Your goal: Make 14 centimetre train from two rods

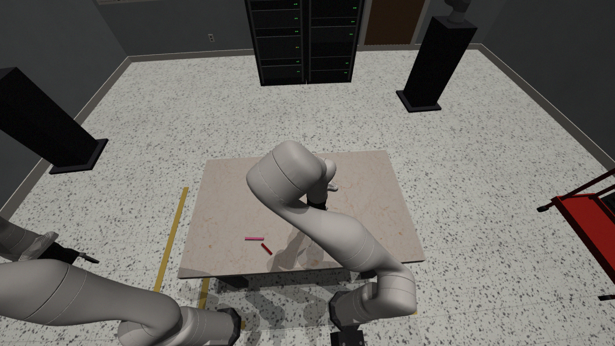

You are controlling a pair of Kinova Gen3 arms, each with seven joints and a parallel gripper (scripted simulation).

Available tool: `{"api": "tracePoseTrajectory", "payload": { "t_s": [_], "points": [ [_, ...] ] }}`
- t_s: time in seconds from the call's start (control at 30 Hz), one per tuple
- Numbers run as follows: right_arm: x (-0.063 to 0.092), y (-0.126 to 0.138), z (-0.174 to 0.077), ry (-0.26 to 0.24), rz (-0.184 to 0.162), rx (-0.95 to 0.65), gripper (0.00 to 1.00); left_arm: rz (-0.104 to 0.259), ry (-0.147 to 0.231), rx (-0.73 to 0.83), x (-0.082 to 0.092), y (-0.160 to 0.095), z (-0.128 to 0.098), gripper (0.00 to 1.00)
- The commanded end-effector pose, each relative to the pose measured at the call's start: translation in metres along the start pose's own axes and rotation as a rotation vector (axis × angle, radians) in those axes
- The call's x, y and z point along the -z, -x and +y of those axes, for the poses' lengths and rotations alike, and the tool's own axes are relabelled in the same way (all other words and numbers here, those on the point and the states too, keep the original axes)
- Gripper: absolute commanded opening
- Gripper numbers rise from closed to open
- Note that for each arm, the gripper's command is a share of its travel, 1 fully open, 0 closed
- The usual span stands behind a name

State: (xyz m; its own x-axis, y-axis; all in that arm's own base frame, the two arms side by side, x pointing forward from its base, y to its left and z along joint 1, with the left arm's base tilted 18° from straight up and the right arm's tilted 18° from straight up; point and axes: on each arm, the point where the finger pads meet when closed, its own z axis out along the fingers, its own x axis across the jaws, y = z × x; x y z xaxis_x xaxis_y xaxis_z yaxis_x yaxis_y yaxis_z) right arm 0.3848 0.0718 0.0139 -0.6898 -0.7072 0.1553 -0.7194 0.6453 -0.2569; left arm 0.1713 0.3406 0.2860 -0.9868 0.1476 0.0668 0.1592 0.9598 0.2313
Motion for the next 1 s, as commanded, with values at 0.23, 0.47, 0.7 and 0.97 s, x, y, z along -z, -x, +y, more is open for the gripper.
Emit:
{"api": "tracePoseTrajectory", "payload": {
  "t_s": [0.23, 0.47, 0.7, 0.97],
  "points": [
    [0.0, -0.003, 0.001, 0.002, 0.006, -0.007, 1.0, -0.01, 0.008, 0.046, -0.004, -0.04, 0.027, 1.0],
    [0.0, -0.003, 0.001, 0.002, 0.006, -0.007, 1.0, -0.014, 0.013, 0.063, -0.005, -0.062, 0.038, 1.0],
    [0.0, -0.003, 0.001, 0.002, 0.006, -0.007, 1.0, -0.017, 0.021, 0.082, -0.006, -0.088, 0.048, 1.0],
    [0.0, -0.003, 0.001, 0.002, 0.006, -0.007, 1.0, -0.018, 0.03, 0.101, -0.006, -0.114, 0.057, 1.0]
  ]
}}
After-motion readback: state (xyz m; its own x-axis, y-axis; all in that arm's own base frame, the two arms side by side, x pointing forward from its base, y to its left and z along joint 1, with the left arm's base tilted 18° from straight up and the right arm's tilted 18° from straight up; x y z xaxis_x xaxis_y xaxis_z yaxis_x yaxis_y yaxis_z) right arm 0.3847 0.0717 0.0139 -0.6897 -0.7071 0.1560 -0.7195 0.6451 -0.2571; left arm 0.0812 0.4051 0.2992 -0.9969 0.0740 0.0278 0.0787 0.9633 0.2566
